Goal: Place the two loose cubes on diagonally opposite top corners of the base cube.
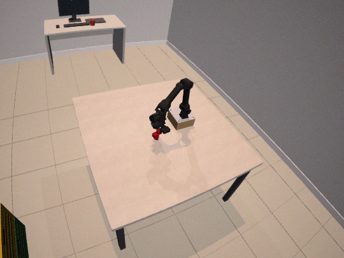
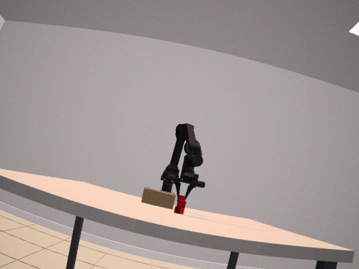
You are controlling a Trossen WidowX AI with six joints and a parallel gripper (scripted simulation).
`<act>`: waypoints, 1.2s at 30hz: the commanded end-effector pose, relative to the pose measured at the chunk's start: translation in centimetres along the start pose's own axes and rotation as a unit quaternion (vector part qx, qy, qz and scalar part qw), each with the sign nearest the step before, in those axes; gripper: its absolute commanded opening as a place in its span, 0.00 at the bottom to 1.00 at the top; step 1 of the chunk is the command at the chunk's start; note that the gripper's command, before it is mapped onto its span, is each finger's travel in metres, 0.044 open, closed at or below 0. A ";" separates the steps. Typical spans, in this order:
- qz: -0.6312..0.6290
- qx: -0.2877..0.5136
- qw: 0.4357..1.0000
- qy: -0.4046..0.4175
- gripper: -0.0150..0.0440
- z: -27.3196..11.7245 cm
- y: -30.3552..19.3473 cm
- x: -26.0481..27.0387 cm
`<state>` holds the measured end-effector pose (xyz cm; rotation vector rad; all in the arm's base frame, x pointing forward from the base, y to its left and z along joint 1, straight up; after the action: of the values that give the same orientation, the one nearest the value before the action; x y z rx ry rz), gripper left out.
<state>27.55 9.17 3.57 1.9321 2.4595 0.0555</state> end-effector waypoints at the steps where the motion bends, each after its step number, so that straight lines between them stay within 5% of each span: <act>1: -0.001 0.007 1.000 -0.001 0.43 1.2 -0.3 -0.1; 33: -0.002 0.007 1.000 -0.001 0.43 2.2 -0.3 -0.1; 36: -0.002 0.007 1.000 -0.001 0.57 2.2 -0.3 -0.1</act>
<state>27.35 9.11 1.40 1.9360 2.4656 0.0391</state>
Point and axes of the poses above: the point midway between the two fingers, 35 mm back from their tips, its own z axis out along the fingers, its own x axis across the jaws, y = z × x, the point moved 1 cm from there along -z, back along the fingers, and after that the axes turned 5 degrees about -z, right-handed, at the moved point
